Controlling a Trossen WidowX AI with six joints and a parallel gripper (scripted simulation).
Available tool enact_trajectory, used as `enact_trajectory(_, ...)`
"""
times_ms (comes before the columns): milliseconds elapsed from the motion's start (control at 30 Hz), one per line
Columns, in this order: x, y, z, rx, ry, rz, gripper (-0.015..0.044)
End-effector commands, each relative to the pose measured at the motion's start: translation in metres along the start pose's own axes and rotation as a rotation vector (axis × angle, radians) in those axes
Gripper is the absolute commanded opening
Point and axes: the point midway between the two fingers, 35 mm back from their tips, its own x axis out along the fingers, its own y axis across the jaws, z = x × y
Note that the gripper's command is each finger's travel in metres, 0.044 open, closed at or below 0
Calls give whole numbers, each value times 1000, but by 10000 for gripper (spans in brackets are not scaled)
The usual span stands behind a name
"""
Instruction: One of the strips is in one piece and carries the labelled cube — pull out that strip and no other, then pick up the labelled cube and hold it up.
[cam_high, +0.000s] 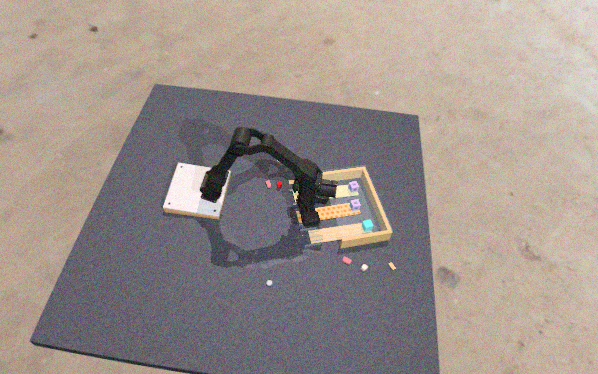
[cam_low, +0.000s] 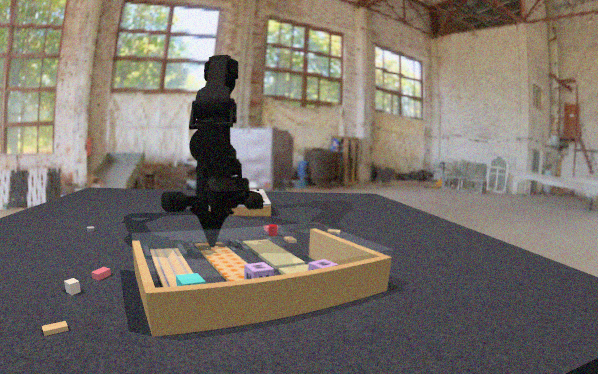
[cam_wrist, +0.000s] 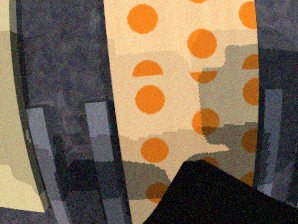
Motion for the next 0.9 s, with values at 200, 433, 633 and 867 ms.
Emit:
enact_trajectory(200,4,1,-19,-2,15,6,0)
enact_trajectory(433,4,1,-30,-2,15,6,0)
enact_trajectory(633,4,0,-39,-2,16,6,0)
enact_trajectory(867,5,0,-50,-2,17,6,0)
